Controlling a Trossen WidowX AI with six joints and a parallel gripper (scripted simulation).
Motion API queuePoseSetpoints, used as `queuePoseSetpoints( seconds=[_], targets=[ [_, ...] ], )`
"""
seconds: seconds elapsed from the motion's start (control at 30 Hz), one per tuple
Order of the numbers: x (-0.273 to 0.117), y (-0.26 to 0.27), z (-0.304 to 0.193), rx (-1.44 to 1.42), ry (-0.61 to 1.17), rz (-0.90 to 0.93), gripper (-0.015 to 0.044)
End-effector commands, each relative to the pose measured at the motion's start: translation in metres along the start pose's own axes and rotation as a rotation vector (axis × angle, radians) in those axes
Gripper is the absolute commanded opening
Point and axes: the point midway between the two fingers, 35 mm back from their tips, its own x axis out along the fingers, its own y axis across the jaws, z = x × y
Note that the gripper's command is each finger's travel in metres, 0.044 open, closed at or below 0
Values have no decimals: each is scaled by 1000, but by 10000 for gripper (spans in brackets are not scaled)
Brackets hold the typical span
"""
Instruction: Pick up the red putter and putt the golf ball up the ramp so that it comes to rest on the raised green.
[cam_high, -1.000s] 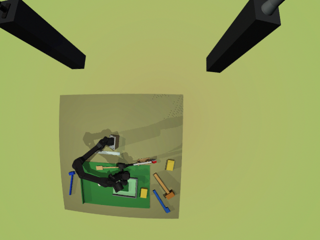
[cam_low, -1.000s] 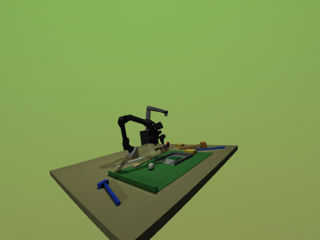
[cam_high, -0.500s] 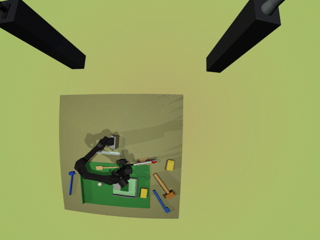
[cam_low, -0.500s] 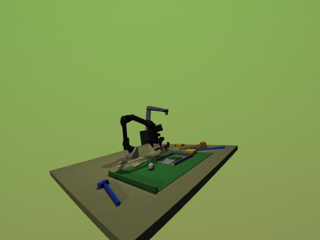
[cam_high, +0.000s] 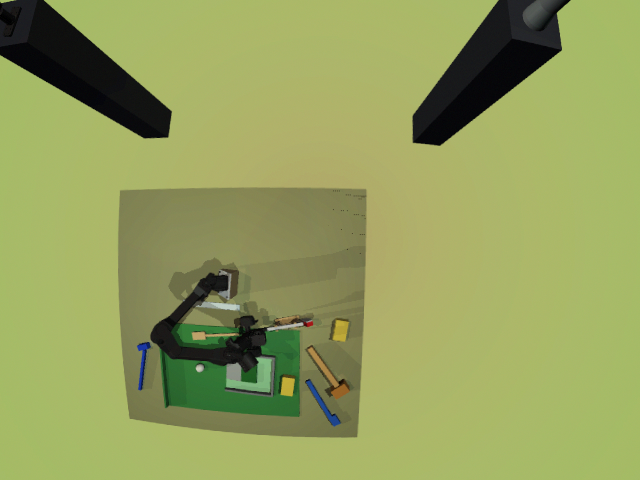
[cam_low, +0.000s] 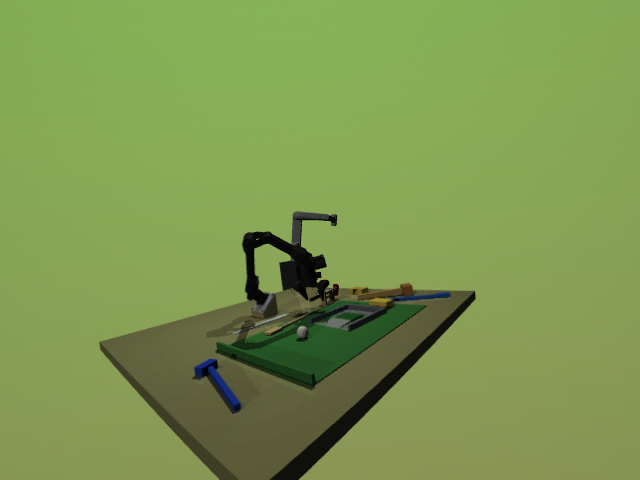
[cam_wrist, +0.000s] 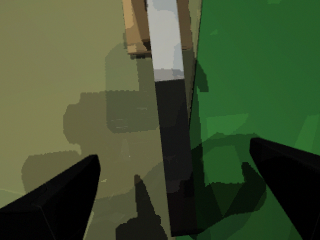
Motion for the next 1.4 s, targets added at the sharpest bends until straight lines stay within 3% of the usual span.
queuePoseSetpoints(
  seconds=[0.0,0.4,0.93,1.17,1.37],
  targets=[
    [6,0,-3,-4,6,-1,440],
    [22,0,-7,-4,7,-1,440],
    [18,0,-6,2,1,1,20],
    [15,-1,-5,2,1,1,0],
    [-14,-4,5,1,-2,0,0]
  ],
)
